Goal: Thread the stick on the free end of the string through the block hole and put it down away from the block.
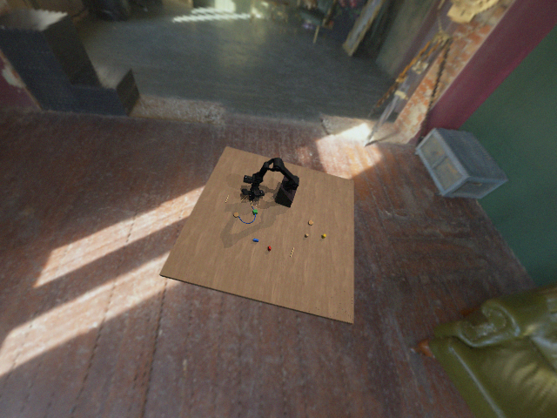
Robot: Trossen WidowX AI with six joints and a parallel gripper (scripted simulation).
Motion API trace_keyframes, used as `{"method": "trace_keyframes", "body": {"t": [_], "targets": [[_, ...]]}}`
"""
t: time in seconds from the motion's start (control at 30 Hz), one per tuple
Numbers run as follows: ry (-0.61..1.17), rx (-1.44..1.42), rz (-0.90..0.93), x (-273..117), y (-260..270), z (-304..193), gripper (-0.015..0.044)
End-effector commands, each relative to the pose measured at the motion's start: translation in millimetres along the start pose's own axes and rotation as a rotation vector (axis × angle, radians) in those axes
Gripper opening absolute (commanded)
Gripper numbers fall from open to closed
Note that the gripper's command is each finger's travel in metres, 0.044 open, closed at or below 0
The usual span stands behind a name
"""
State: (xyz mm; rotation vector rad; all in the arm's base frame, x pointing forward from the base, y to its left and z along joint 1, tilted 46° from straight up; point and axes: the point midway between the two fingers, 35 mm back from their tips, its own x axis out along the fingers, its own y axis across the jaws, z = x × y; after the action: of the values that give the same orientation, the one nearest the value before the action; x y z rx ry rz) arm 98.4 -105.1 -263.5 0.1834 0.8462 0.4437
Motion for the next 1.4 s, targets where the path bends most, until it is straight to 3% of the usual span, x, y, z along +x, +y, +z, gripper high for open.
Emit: {"method": "trace_keyframes", "body": {"t": [0.0,0.53,0.77,1.03,1.2,1.37], "targets": [[0.019,0.01,0.065,5.4,-0.4,-7.3,0.0],[0.02,0.079,0.285,0.8,-4.2,-7.1,0.0],[0.019,0.082,0.294,0.3,-4.4,-6.8,0.0],[0.019,0.082,0.28,-10.1,-10.0,-2.0,0.021],[0.019,0.082,0.277,-71.4,-30.4,18.5,0.021],[0.019,0.082,0.277,-73.8,-30.9,19.3,0.021]]}}
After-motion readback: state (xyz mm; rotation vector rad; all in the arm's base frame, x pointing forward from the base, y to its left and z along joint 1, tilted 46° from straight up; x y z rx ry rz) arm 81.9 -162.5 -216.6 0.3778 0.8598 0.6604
